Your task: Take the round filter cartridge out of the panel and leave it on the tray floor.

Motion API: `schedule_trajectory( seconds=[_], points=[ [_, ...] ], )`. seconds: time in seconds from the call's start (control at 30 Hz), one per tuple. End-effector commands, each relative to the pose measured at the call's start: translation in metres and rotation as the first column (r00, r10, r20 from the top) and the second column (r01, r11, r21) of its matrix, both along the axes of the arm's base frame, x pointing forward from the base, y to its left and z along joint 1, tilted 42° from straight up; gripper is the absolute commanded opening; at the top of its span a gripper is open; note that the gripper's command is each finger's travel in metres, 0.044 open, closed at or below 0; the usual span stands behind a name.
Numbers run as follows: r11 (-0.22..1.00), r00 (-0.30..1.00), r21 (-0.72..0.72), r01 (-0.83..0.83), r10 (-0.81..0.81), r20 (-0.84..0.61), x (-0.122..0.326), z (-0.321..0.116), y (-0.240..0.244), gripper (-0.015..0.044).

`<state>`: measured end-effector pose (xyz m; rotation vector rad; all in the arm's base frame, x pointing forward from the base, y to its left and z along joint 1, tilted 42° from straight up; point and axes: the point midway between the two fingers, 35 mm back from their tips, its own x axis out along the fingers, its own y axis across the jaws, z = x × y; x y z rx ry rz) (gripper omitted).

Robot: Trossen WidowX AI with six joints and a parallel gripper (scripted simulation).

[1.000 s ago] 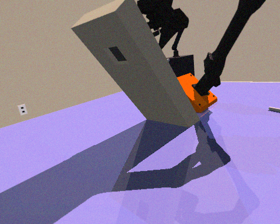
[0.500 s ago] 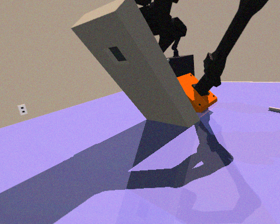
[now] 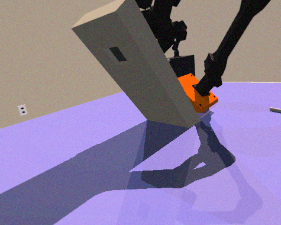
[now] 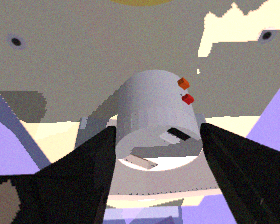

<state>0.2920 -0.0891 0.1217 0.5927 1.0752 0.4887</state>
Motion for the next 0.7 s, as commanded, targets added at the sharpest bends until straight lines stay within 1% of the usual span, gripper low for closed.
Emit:
schedule_trajectory(
  seconds=[0.0, 0.1, 0.33, 0.53, 0.67],
  points=[
    [1.000, 1.000, 0.000, -0.001, 0.001, 0.000, 0.000, 0.000, 0.000, 0.0206],
    [1.000, 1.000, 0.000, -0.001, 0.001, 0.000, 0.000, 0.000, 0.000, 0.0186],
    [1.000, 1.000, 0.001, -0.001, 0.001, 0.000, 0.005, 0.005, -0.004, 0.0002],
    [1.000, 1.000, 0.003, 0.000, 0.000, 0.001, 0.016, 0.015, -0.011, 0.0000],
    [1.000, 1.000, 0.003, 0.022, -0.022, -0.004, 0.012, 0.024, -0.021, 0.0000]
  ],
)
